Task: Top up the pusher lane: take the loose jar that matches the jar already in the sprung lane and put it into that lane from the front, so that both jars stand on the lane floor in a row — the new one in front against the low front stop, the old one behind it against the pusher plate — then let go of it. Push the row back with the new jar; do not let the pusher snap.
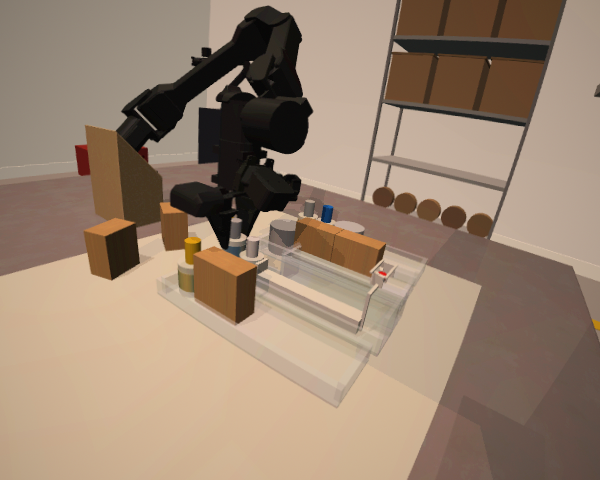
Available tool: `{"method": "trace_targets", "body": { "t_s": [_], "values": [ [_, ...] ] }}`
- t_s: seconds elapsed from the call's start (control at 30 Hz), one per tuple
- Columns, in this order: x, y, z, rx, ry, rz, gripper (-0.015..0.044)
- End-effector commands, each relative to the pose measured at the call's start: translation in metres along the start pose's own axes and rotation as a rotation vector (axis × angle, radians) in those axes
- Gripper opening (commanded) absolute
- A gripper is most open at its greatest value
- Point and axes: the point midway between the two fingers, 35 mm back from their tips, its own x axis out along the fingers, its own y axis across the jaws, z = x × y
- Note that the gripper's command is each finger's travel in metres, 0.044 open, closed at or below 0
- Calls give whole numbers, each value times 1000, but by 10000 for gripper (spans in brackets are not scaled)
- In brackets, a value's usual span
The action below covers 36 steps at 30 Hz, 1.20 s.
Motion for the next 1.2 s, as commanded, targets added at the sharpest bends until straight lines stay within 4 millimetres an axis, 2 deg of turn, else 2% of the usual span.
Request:
{"method": "trace_targets", "body": {
  "t_s": [0.0,1.17],
  "values": [
    [1,2,5,-8,-15,6,0],
    [13,2,3,-8,-15,7,0]
  ]
}}
